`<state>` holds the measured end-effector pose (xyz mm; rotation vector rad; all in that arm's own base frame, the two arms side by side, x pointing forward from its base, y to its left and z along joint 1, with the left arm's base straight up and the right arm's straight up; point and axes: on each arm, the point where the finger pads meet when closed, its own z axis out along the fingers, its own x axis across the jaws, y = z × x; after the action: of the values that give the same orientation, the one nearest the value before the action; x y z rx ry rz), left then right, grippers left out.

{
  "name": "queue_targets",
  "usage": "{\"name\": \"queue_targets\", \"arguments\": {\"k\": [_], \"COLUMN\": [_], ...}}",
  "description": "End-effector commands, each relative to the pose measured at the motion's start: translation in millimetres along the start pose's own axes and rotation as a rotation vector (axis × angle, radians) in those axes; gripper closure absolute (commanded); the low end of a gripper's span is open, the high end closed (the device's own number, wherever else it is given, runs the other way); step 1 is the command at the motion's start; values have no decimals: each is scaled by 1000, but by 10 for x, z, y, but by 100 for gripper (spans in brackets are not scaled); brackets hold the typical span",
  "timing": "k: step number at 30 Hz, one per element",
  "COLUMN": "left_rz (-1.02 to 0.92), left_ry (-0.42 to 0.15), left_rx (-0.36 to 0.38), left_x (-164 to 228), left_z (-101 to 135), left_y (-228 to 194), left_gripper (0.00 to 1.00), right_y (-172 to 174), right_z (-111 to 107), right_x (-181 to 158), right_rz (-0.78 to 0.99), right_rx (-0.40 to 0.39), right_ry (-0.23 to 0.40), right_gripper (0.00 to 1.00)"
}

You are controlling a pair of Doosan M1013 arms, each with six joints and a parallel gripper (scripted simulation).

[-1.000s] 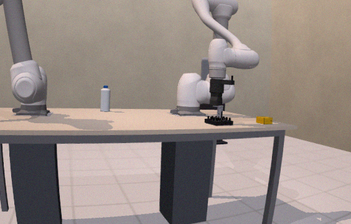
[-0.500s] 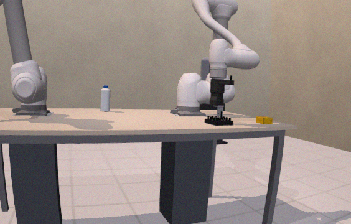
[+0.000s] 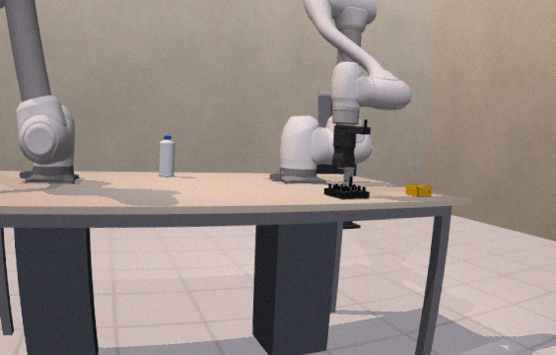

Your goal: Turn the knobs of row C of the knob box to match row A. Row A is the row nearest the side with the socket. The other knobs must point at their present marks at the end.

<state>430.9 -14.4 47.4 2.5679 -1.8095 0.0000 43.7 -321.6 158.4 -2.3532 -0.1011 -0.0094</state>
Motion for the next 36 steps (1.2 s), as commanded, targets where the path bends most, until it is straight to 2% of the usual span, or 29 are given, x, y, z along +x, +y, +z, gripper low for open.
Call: {"name": "queue_targets", "arguments": {"k": [1,2,3,21,30,36], "left_rz": [0,0,0,0,0,0], "left_ry": [0,0,0,0,0,0], "left_rx": [1,1,1,1,1,1], "left_x": [2,2,2,2,2,2], "left_z": [-5,-5,-5,-12,-336,-385], "left_y": [-5,-5,-5,-5,-5,-5], "left_gripper": [70,70,54,54,54,54], "right_y": [-1,-1,-1,-1,-1,-1], "right_z": [-4,-4,-4,-4,-4,-4], "right_x": [1,1,1,1,1,1], "right_rz": [0,0,0,0,0,0], "right_rx": [-1,-1,-1,-1,-1,-1], "right_ry": [0,0,0,0,0,0], "right_gripper": [0,0,0,0,0,0]}}
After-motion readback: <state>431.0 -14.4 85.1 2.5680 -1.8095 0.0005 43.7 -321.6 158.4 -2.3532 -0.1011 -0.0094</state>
